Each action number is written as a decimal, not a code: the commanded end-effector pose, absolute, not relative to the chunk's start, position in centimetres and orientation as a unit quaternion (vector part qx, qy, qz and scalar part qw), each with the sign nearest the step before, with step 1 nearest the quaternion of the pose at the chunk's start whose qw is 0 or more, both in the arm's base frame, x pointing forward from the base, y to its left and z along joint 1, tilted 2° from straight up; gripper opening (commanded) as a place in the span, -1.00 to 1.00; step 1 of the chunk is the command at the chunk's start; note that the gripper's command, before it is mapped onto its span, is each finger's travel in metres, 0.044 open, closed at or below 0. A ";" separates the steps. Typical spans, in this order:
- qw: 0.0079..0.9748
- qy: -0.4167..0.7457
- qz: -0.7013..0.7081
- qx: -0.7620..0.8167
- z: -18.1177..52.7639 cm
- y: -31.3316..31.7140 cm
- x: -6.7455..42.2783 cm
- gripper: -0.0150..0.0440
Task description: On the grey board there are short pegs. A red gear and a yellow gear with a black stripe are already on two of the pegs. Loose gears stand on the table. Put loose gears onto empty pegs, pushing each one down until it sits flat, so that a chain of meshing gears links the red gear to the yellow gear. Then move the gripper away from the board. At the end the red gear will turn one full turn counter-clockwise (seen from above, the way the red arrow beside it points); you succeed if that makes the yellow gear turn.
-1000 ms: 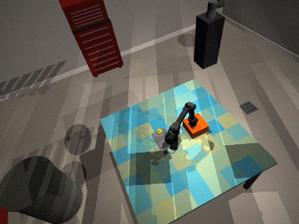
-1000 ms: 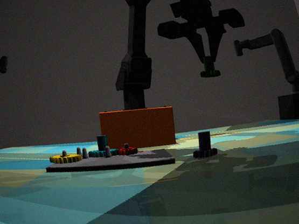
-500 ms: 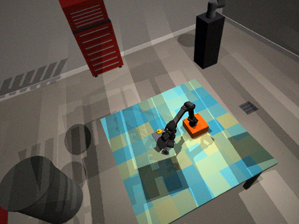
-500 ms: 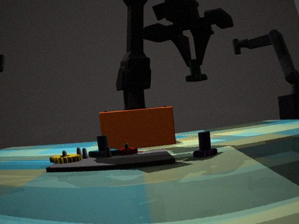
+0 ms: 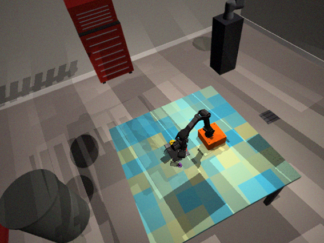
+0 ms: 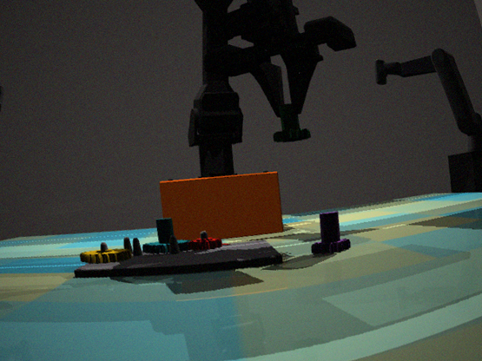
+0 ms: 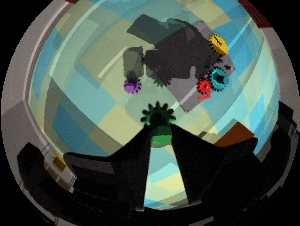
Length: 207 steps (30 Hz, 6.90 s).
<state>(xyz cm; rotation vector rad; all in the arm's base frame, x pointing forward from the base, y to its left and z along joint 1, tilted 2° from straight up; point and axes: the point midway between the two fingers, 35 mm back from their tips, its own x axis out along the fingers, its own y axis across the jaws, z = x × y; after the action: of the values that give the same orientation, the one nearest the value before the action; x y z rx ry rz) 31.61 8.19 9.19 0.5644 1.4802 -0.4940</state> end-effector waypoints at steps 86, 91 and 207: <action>0.674 0.668 -0.219 0.228 2.4 -11.1 28.8 -0.49; 0.674 0.668 -0.219 0.228 2.5 -11.1 28.8 -0.49; 0.634 0.629 -0.314 0.324 -0.7 -11.1 28.9 -0.02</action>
<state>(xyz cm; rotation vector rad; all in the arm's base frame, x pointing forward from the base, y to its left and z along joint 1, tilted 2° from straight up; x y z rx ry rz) 28.48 -10.95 -1.83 0.7556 1.4478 -0.7346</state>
